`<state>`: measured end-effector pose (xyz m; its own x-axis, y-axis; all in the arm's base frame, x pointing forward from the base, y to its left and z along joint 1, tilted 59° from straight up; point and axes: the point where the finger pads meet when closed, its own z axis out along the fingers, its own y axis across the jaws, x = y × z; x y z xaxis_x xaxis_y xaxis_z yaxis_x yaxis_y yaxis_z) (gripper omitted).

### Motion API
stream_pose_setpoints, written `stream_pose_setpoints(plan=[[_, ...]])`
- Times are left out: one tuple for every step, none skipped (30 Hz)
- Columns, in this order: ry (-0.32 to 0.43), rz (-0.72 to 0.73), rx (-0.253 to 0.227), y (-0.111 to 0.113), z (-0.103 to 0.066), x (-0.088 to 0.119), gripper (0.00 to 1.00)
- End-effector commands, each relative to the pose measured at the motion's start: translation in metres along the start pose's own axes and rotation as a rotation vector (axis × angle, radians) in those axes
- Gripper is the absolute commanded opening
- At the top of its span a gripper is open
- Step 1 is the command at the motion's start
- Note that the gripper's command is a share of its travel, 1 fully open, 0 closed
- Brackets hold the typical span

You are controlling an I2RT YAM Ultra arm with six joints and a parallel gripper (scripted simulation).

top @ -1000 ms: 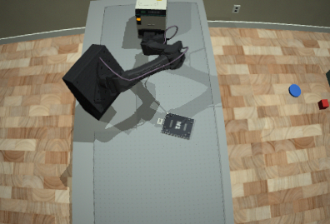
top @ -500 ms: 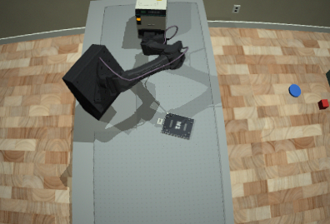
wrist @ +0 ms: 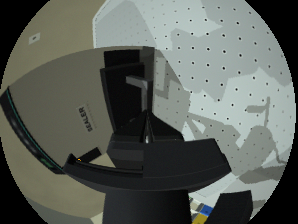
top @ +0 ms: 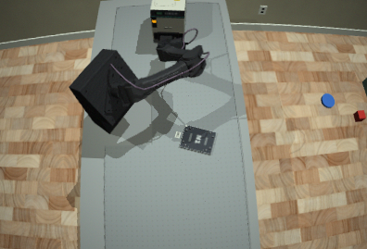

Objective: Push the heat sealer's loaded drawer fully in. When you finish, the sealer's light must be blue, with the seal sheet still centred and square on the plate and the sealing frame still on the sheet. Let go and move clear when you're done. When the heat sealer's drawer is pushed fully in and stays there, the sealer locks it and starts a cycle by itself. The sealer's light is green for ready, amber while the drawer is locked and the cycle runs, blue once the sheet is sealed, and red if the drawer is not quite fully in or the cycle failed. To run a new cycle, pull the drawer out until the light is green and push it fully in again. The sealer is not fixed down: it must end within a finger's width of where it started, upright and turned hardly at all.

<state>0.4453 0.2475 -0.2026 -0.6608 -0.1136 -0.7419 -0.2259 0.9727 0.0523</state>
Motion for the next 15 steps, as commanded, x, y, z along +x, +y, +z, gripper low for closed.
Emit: stream_pose_setpoints(plan=[[0.015, 0.004, -0.100, 0.0227, 0.0378, 0.0028, 0.00], [0.015, 0.004, -0.100, 0.0227, 0.0378, 0.0028, 0.00], [0.015, 0.004, -0.100, 0.0227, 0.0378, 0.0028, 0.00], [0.015, 0.004, -0.100, 0.0227, 0.0378, 0.0028, 0.00], [0.015, 0.004, -0.100, 0.0227, 0.0378, 0.0028, 0.00], [0.015, 0.004, -0.100, 0.0227, 0.0378, 0.0028, 0.00], [0.015, 0.004, -0.100, 0.0227, 0.0378, 0.0028, 0.00], [0.015, 0.004, -0.100, 0.0227, 0.0378, 0.0028, 0.00], [0.015, 0.004, -0.100, 0.0227, 0.0378, 0.0028, 0.00], [0.015, 0.001, -0.100, 0.0215, 0.0367, 0.0028, 0.00], [0.015, 0.001, -0.100, 0.0203, 0.0355, 0.0028, 0.00], [0.015, 0.001, -0.100, 0.0191, 0.0344, 0.0028, 0.00], [0.015, 0.001, -0.100, 0.0180, 0.0332, 0.0028, 0.00], [0.015, 0.001, -0.100, 0.0168, 0.0321, 0.0028, 0.00], [0.015, 0.001, -0.100, 0.0156, 0.0309, 0.0028, 0.00]])
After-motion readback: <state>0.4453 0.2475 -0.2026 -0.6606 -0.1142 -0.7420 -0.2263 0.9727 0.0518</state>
